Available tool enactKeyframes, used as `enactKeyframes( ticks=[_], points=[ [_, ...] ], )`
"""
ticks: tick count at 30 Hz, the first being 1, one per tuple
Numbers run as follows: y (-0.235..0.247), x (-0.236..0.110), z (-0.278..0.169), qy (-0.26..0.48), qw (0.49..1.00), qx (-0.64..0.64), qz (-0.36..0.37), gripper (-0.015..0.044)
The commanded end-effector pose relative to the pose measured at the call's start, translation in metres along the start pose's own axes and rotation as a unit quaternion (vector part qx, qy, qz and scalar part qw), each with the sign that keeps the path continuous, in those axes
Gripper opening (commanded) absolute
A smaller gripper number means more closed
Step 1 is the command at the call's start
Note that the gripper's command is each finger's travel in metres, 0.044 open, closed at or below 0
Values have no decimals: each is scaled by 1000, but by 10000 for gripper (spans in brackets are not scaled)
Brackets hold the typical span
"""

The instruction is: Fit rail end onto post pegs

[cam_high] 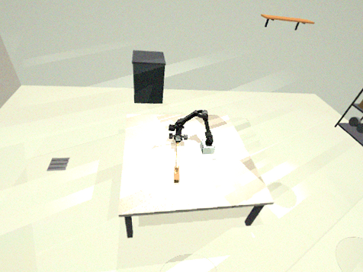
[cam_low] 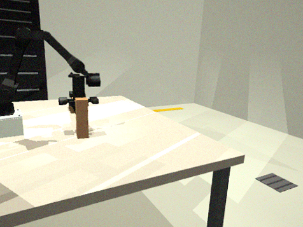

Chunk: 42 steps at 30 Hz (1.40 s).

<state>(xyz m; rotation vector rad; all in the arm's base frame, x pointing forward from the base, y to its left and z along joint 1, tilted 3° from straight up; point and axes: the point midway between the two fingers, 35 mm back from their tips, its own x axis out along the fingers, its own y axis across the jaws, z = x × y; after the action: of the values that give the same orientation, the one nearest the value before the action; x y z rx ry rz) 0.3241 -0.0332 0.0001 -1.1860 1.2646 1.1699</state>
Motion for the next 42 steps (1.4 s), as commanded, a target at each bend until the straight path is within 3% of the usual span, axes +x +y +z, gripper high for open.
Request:
enactKeyframes(
  ticks=[1, 42],
  points=[
    [-1, 0, 1, -4, 1000, 0, -3, 0],
    [1, 2, 1, -4, 1000, 0, -3, 0]
  ],
)
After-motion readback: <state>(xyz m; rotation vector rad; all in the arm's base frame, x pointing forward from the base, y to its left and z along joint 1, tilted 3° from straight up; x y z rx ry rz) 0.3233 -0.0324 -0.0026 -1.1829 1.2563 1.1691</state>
